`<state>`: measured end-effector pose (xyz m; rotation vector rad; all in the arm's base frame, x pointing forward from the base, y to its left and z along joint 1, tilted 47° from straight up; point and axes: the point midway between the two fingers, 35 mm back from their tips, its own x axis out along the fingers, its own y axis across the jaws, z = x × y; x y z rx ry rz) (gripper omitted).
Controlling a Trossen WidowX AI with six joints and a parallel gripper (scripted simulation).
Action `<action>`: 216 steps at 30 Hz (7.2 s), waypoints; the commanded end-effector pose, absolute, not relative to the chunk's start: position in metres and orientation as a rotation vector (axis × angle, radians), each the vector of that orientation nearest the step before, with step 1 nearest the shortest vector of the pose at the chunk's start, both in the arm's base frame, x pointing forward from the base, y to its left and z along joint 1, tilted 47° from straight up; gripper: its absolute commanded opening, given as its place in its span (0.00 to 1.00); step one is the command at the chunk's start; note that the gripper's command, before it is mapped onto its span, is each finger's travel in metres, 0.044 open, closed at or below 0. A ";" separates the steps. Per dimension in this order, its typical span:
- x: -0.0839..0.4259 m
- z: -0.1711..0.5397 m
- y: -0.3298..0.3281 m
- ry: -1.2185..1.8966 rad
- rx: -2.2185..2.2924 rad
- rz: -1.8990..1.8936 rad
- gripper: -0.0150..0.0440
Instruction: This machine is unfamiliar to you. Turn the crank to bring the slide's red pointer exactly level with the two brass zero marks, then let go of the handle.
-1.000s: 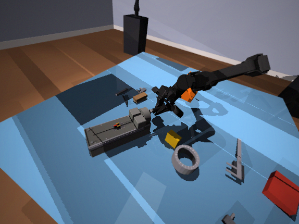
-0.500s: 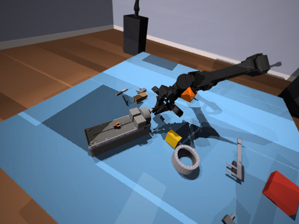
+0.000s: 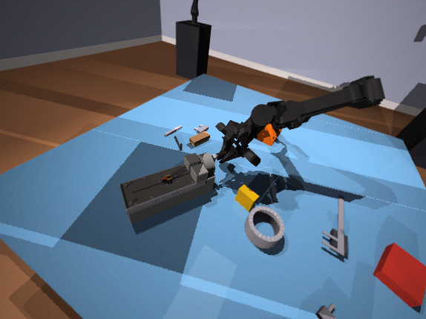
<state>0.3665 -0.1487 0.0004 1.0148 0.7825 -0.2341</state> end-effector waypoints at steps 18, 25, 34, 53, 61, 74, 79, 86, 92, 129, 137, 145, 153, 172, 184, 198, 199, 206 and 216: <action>0.366 0.000 -0.148 0.784 1.016 -0.235 0.88; 0.365 0.009 -0.159 0.785 1.015 -0.235 1.00; 0.358 0.035 -0.185 0.785 1.014 -0.235 1.00; 0.374 0.067 -0.246 0.787 0.974 -0.159 1.00; 0.398 0.057 -0.266 0.782 0.946 -0.073 1.00; 0.433 0.035 -0.296 0.747 0.877 0.069 1.00; 0.442 0.026 -0.305 0.730 0.851 0.116 1.00; 0.448 0.007 -0.288 0.729 0.850 0.118 1.00; 0.451 -0.008 -0.272 0.728 0.851 0.118 1.00; 0.425 0.044 -0.285 0.762 0.894 0.026 1.00; 0.403 0.059 -0.267 0.781 0.936 -0.071 1.00; 0.378 0.070 -0.246 0.790 0.978 -0.171 1.00; 0.352 0.075 -0.227 0.790 1.016 -0.263 1.00; 0.360 0.043 -0.193 0.789 1.018 -0.264 1.00; 0.364 0.029 -0.180 0.790 1.019 -0.264 1.00; 0.368 0.014 -0.164 0.789 1.020 -0.263 1.00; 0.368 0.013 -0.163 0.789 1.020 -0.263 1.00; 0.369 0.006 -0.155 0.788 1.021 -0.263 1.00; 0.369 0.006 -0.154 0.788 1.021 -0.263 0.64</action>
